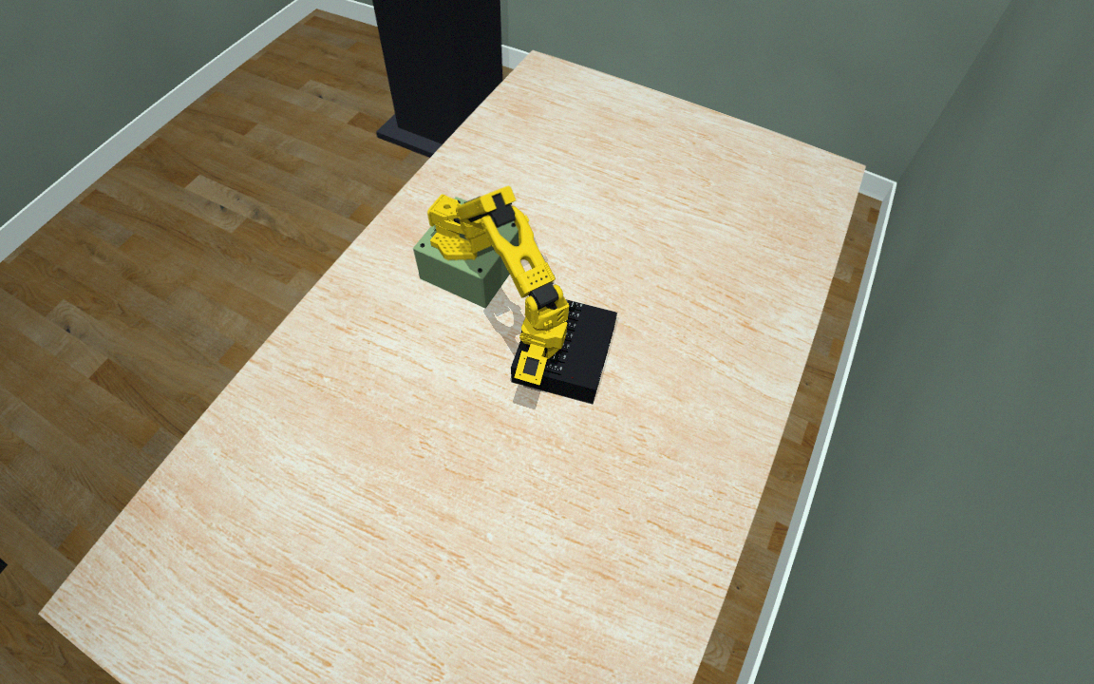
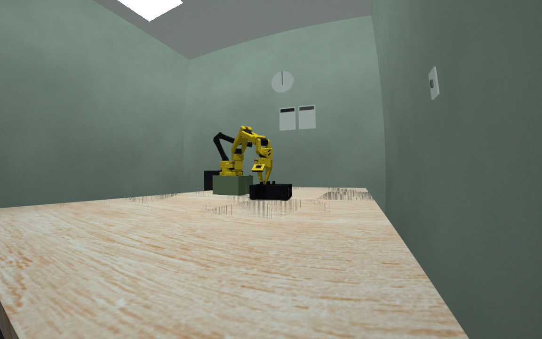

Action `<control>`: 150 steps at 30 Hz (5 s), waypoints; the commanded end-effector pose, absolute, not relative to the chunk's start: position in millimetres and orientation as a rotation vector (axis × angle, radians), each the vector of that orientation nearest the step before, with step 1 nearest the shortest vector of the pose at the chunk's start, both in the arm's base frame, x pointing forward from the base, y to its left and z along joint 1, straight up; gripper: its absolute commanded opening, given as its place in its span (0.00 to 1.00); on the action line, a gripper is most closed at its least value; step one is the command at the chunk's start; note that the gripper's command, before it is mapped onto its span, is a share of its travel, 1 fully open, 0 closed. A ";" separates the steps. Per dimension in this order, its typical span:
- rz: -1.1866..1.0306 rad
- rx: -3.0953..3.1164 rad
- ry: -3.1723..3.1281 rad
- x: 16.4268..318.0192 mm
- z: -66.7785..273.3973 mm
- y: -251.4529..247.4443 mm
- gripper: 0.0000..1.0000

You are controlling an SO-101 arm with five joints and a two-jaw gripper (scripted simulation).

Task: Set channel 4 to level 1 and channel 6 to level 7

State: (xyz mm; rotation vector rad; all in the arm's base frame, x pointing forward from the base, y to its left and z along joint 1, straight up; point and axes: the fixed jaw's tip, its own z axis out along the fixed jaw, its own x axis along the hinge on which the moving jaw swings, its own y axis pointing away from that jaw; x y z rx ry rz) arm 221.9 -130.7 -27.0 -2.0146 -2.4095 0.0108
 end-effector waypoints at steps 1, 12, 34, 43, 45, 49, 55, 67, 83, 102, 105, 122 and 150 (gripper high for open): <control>-0.002 -1.989 -2.440 229.3 -27.2 -124.2 0.00; -0.002 -1.989 -2.440 229.5 -27.2 -124.2 0.00; -0.002 -1.989 -2.440 230.2 -27.1 -124.0 0.00; -0.002 -1.989 -2.440 230.5 -27.1 -124.0 0.00; -0.002 -1.989 -2.440 230.4 -27.1 -124.0 0.00; -0.002 -1.989 -2.440 229.4 -27.1 -124.3 0.00; -0.002 -1.989 -2.440 224.8 -27.0 -125.5 0.00; -0.001 -1.989 -2.440 214.1 -27.0 -127.5 0.00; -0.001 -1.989 -2.440 213.2 -26.4 -129.4 0.00; -0.001 -1.989 -2.440 216.2 -25.1 -132.9 0.00; -0.001 -1.989 -2.440 216.2 -25.1 -132.9 0.00; -0.001 -1.989 -2.440 216.3 -20.9 -132.9 0.00; -0.001 -1.989 -2.440 216.9 -8.0 -133.2 0.00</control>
